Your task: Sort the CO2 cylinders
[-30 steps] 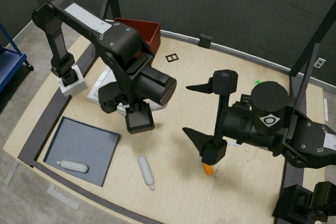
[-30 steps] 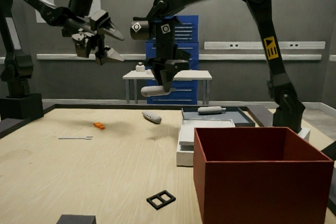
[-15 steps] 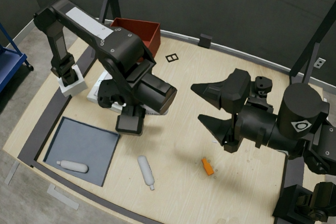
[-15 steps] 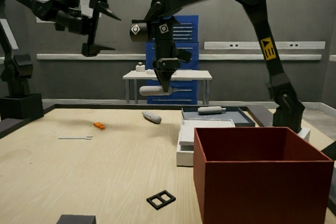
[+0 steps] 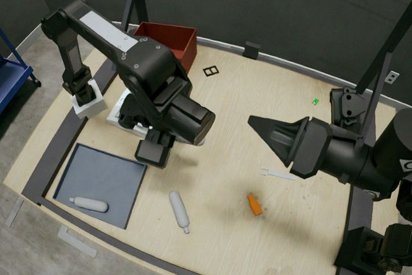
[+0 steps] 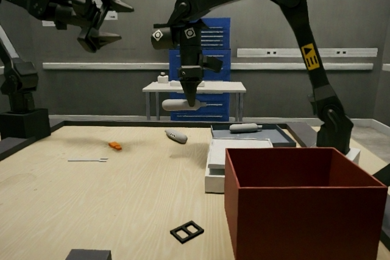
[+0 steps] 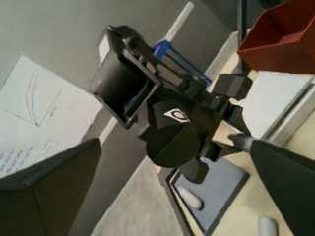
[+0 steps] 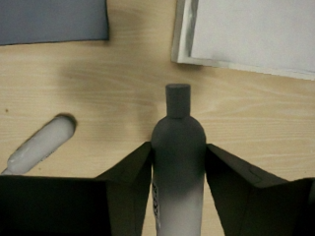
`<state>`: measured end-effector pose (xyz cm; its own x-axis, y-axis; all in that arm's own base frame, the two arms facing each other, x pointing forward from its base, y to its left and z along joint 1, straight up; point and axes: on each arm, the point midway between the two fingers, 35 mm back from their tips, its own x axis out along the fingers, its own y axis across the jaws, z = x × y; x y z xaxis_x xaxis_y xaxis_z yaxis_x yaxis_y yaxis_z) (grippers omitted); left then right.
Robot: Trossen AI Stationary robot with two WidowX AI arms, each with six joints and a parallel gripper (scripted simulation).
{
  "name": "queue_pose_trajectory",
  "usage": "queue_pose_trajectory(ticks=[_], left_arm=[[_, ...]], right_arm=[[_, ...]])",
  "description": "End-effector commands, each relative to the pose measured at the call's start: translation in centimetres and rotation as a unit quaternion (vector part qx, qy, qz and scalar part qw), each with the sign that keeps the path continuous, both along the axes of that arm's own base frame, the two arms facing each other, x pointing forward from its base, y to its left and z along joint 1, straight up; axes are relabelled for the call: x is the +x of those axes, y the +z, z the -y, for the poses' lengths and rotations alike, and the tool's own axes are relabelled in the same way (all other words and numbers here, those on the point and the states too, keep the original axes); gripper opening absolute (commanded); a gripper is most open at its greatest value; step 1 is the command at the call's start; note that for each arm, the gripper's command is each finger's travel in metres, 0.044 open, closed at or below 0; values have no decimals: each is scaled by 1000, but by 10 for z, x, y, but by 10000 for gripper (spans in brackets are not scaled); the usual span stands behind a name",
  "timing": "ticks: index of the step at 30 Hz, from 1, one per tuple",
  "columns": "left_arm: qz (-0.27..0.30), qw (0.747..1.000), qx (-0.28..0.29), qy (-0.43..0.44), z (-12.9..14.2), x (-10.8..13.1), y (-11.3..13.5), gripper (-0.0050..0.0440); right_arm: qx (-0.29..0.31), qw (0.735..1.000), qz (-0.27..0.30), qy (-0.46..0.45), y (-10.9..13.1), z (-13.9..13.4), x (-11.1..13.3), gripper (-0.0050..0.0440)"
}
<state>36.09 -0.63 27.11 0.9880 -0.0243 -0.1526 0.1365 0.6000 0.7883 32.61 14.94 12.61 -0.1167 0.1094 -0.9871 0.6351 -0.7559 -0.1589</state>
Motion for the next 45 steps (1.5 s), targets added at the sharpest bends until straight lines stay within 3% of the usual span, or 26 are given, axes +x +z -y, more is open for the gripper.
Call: queue_pose_trajectory(ticks=[1, 11, 13, 19, 34, 39, 45], left_arm=[[31, 995, -94, 19, -3, -12, 19, 440], [70, 945, -318, 35, -6, -33, 41, 440], [70, 945, -318, 35, -6, -33, 41, 440], [89, 898, -429, 35, -7, -46, 53, 440], [92, 890, -446, 31, -7, -46, 59, 440], [62, 894, -442, 43, -7, -44, 59, 440], [-7, 899, -432, 71, -7, -47, 60, 440]], right_arm=[[10, 1000, 14, -14, 11, -1, 5, -50], [10, 1000, 14, -16, 11, -2, 5, -50], [10, 1000, 14, -16, 11, -2, 5, -50], [10, 1000, 14, -16, 11, -2, 5, -50], [12, 1000, 20, -15, 18, -2, 2, -50], [11, 1000, 15, -14, 12, -3, -16, -50], [11, 1000, 13, -14, 4, -5, -62, -50]])
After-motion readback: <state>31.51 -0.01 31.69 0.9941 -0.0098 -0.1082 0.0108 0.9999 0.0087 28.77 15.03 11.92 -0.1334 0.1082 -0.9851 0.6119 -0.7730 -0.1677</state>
